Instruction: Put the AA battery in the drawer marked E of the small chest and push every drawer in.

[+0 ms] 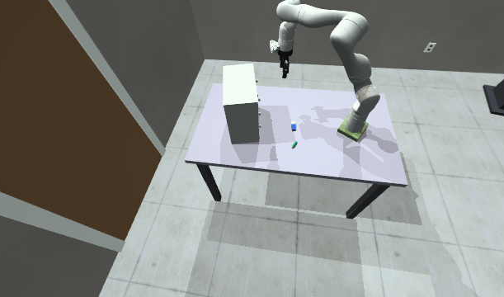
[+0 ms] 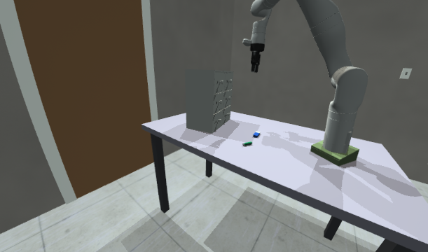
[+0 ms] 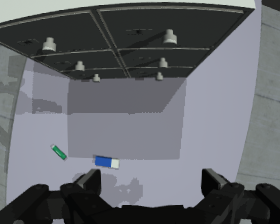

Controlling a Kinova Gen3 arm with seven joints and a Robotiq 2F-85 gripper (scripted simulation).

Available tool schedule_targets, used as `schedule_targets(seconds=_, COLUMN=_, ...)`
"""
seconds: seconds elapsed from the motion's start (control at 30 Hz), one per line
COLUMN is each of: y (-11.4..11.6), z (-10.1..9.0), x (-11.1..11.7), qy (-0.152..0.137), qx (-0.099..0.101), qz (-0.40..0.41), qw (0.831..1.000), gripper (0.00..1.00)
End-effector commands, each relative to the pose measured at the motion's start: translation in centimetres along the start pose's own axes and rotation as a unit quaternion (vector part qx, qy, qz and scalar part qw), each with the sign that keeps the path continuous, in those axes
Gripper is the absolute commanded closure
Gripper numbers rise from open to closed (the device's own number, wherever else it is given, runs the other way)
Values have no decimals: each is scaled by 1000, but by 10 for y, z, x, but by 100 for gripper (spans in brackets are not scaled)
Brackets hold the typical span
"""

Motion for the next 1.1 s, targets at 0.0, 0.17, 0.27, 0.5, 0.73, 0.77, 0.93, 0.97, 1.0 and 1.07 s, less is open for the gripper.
schedule_targets(seconds=0.0, y=0, z=0, x=0, qy=3, qx=0, qz=0, qw=1000, gripper=0)
schedule_targets(seconds=0.17, y=0, z=0, x=0, qy=7, qx=1, qz=0, qw=1000, gripper=0)
schedule_targets(seconds=0.27, y=0, z=1, x=0, qy=11, qx=1, qz=0, qw=1000, gripper=0)
schedule_targets(seconds=0.5, y=0, z=3, x=1, qy=24, qx=2, qz=0, qw=1000, gripper=0)
schedule_targets(seconds=0.73, y=0, z=5, x=2, qy=37, qx=3, qz=0, qw=999, gripper=0)
schedule_targets(seconds=0.77, y=0, z=6, x=2, qy=39, qx=4, qz=0, qw=999, gripper=0)
schedule_targets(seconds=0.93, y=0, z=8, x=3, qy=55, qx=5, qz=0, qw=998, gripper=0)
schedule_targets(seconds=0.97, y=0, z=9, x=4, qy=58, qx=5, qz=0, qw=998, gripper=0)
schedule_targets(seconds=1.0, y=-1, z=10, x=4, qy=62, qx=6, qz=0, qw=998, gripper=0)
schedule_targets(seconds=1.07, y=-1, z=11, x=4, qy=69, qx=6, qz=0, qw=998, gripper=0)
Point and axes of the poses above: the point where the finger pads meet when closed, its own z axis out along the fingers, its own y axis across the jaws, x = y × z, the point moved 3 cm from there along -z, back along the fingers, and after that the axes turned 5 degrees about z, right-handed, at the moved point
